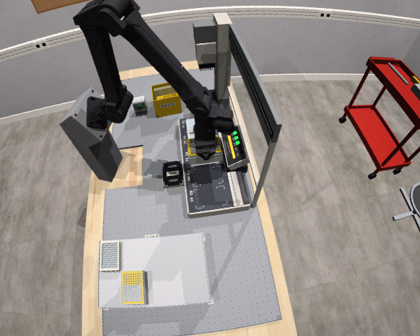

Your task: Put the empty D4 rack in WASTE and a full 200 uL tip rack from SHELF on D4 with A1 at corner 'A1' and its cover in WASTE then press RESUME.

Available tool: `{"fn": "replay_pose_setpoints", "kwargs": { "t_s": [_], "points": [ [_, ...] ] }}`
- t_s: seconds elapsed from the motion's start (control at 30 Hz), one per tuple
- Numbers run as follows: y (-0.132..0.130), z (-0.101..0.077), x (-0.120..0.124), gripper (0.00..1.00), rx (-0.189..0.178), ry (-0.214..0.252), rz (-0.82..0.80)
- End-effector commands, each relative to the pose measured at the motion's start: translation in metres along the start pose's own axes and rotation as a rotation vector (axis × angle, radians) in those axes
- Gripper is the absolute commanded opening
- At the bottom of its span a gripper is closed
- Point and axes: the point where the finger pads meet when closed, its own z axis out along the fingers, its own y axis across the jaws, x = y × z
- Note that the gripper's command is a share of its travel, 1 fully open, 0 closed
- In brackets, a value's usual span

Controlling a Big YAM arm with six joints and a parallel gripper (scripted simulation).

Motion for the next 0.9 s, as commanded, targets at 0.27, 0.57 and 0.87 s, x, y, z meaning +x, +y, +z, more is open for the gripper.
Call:
{"fn": "replay_pose_setpoints", "kwargs": {
  "t_s": [0.27,0.57,0.87],
  "points": [
    [-0.0079,-0.0076,-0.0242,0.00,0.011,-0.035,0.017],
    [-0.0075,-0.0077,-0.0245,0.00,0.010,-0.034,0.016],
    [-0.0070,-0.0075,-0.0252,0.00,0.008,-0.034,0.016]
  ]
}}
